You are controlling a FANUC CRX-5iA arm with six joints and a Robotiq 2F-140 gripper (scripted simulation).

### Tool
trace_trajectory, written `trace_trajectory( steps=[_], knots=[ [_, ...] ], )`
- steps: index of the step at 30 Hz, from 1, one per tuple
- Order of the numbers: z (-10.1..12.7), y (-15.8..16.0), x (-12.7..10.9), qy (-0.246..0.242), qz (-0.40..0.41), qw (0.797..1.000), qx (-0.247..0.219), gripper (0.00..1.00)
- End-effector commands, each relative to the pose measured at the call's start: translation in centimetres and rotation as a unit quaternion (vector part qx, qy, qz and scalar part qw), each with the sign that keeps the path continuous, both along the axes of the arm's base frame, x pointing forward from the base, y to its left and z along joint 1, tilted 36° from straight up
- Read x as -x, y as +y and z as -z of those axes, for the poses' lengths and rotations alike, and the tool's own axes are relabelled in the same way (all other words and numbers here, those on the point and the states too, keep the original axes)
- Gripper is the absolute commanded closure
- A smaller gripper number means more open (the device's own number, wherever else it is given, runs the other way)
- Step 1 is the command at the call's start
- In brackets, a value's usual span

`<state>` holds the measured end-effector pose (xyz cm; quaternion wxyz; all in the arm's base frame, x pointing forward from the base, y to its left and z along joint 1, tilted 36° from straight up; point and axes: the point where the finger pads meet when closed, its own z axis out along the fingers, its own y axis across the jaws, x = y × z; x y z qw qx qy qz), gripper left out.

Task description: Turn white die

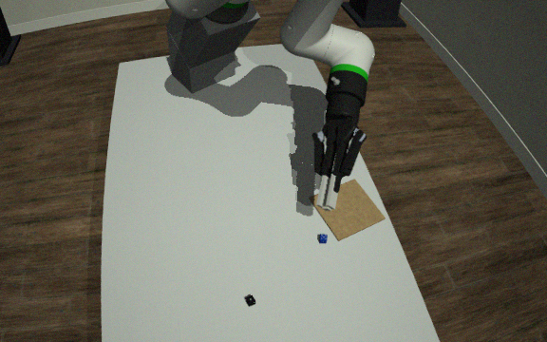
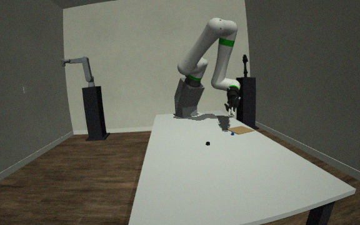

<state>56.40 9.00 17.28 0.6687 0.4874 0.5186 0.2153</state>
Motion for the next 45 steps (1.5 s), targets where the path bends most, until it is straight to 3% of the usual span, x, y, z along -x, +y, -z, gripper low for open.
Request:
trace_trajectory(
  steps=[1, 3, 5, 7, 10, 15, 20, 39, 45],
  knots=[
    [0.2, 1.8, 0.5, 0.024, -0.031, 0.996, 0.077, 0.84],
    [0.3, 2.6, 0.7, 0.032, -0.044, 0.993, 0.109, 0.84],
    [0.3, 2.6, 0.7, 0.032, -0.044, 0.993, 0.109, 0.84],
    [0.6, 4.0, 1.2, 0.044, -0.064, 0.984, 0.162, 0.84],
    [0.8, 4.8, 1.6, 0.051, -0.076, 0.977, 0.194, 0.84],
    [1.3, 7.3, 2.8, 0.066, -0.11, 0.95, 0.285, 0.84],
    [1.7, 8.8, 3.6, 0.072, -0.129, 0.929, 0.339, 0.84],
    [2.3, 9.5, 3.7, 0.074, -0.136, 0.92, 0.359, 0.84],
    [3.6, 9.8, 2.8, 0.074, -0.136, 0.92, 0.359, 0.84]
  ],
)
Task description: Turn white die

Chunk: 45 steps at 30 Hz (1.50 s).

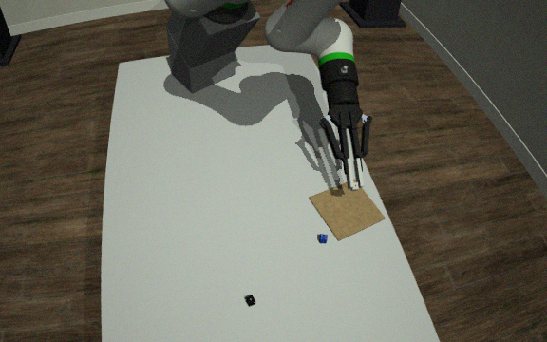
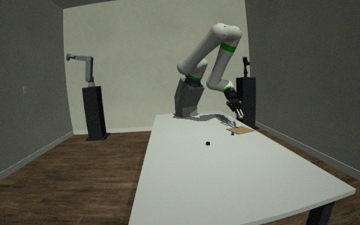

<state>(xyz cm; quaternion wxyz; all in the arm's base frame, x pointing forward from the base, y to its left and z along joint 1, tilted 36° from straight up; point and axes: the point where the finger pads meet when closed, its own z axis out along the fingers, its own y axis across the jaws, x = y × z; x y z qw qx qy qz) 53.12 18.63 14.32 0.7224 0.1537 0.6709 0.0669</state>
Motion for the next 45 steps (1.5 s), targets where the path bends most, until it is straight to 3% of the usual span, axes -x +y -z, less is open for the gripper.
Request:
trace_trajectory(
  steps=[1, 9, 19, 45],
  knots=[
    [1.0, 0.2, -0.7, 0.0, 0.0, 1.0, 0.0, 0.84],
    [3.5, 0.9, -2.4, 0.0, 0.0, 1.0, 0.0, 0.84],
    [5.1, 1.3, -3.5, 0.0, 0.0, 1.0, 0.0, 0.84],
    [5.2, 1.3, -3.6, 0.0, 0.0, 1.0, 0.0, 0.84]
  ],
)
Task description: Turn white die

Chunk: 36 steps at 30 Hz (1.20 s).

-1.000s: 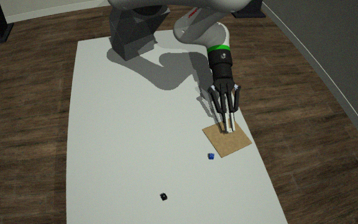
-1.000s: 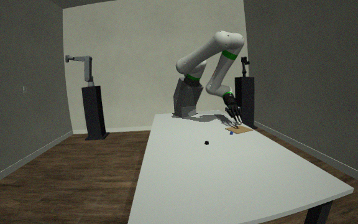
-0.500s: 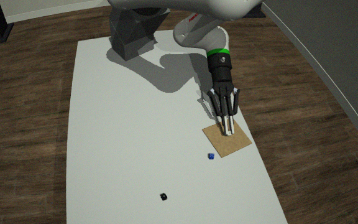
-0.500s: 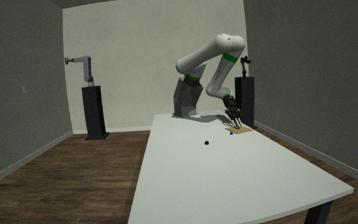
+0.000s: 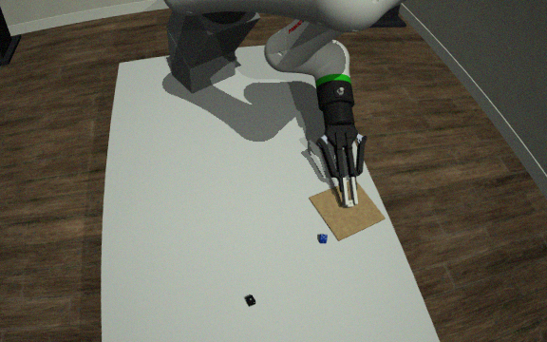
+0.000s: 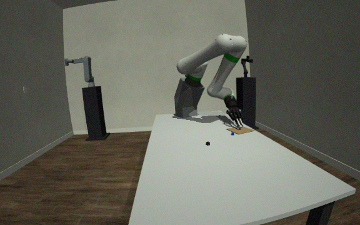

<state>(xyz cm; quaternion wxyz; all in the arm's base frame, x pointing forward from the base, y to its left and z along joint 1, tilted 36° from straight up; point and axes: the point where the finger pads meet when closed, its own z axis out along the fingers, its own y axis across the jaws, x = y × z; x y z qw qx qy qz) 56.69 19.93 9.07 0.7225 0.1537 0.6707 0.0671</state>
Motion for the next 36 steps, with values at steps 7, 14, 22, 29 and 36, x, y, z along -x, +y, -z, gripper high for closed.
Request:
trace_trajectory(
  steps=[7, 14, 22, 29, 36],
  knots=[
    [0.0, 0.0, 0.01, 0.0, 0.0, 1.0, 0.0, 0.84],
    [0.0, 0.0, 0.01, 0.0, 0.0, 1.0, 0.0, 0.84],
    [0.07, 0.02, -0.05, 0.0, 0.0, 1.0, 0.0, 0.84],
    [0.4, 0.1, -0.26, 0.0, 0.0, 1.0, 0.0, 0.84],
    [0.69, 0.17, -0.46, 0.0, 0.0, 1.0, 0.0, 0.84]
  ],
)
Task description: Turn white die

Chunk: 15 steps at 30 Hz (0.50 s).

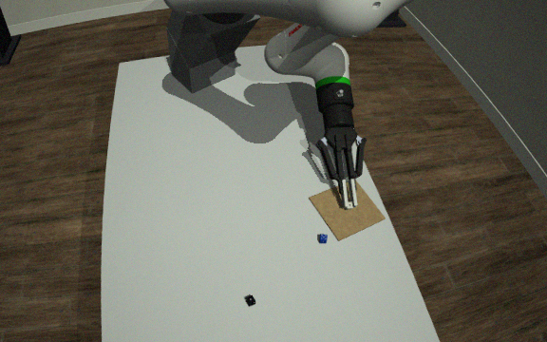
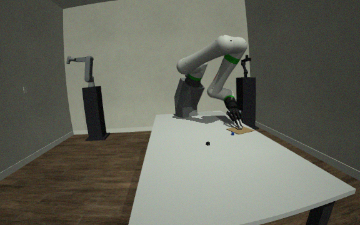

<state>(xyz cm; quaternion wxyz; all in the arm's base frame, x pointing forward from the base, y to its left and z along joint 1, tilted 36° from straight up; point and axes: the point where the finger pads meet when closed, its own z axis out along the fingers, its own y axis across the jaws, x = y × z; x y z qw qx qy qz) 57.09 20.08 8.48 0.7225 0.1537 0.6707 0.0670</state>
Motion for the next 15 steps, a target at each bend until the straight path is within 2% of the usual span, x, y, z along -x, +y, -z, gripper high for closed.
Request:
trace_trajectory(
  steps=[1, 15],
  knots=[
    [0.14, 0.04, -0.09, 0.0, 0.0, 1.0, 0.0, 0.84],
    [0.39, 0.1, -0.26, 0.0, 0.0, 1.0, 0.0, 0.84]
  ],
)
